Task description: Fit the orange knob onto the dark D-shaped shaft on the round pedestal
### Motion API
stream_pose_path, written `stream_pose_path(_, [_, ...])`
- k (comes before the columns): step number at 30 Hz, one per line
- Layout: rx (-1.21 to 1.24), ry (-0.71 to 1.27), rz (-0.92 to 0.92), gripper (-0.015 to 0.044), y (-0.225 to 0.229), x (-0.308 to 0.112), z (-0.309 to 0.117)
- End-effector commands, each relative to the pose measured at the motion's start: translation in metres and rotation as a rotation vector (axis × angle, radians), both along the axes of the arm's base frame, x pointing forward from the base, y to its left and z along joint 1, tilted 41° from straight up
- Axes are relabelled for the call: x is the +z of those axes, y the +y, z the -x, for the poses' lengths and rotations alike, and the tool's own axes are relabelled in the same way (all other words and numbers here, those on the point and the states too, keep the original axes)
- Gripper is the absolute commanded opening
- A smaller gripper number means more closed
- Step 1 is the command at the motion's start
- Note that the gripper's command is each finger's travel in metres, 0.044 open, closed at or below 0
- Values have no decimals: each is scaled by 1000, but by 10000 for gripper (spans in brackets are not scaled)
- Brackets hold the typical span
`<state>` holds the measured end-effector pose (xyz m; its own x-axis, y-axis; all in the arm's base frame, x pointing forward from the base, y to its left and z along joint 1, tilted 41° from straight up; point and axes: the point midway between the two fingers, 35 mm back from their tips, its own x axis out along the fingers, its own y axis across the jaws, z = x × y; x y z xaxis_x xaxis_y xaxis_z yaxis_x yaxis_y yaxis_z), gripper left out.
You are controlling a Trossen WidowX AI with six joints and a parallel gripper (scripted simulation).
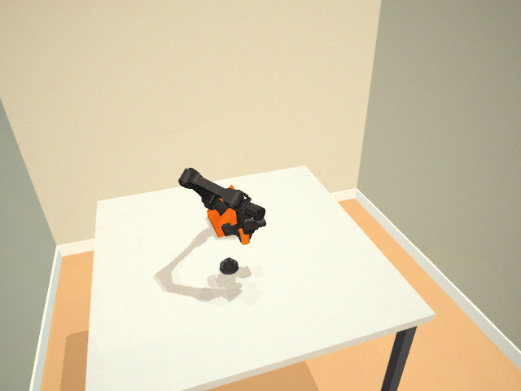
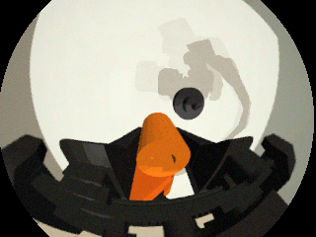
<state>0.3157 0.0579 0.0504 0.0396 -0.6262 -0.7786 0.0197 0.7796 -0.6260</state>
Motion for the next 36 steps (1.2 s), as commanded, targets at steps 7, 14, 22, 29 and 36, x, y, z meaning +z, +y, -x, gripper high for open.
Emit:
stream_pose_path(7, [-6,-16,8,0,-29,14,-10])
stream_pose_path(14, [-3,-14,17,0,-49,22,-14])
stream_pose_path(22, [4,-7,31,0,-73,33,-17])
stream_pose_path(29, [6,-3,39,0,-83,37,-18])
stream_pose_path(36, [6,-3,39,0,-94,24,-19])
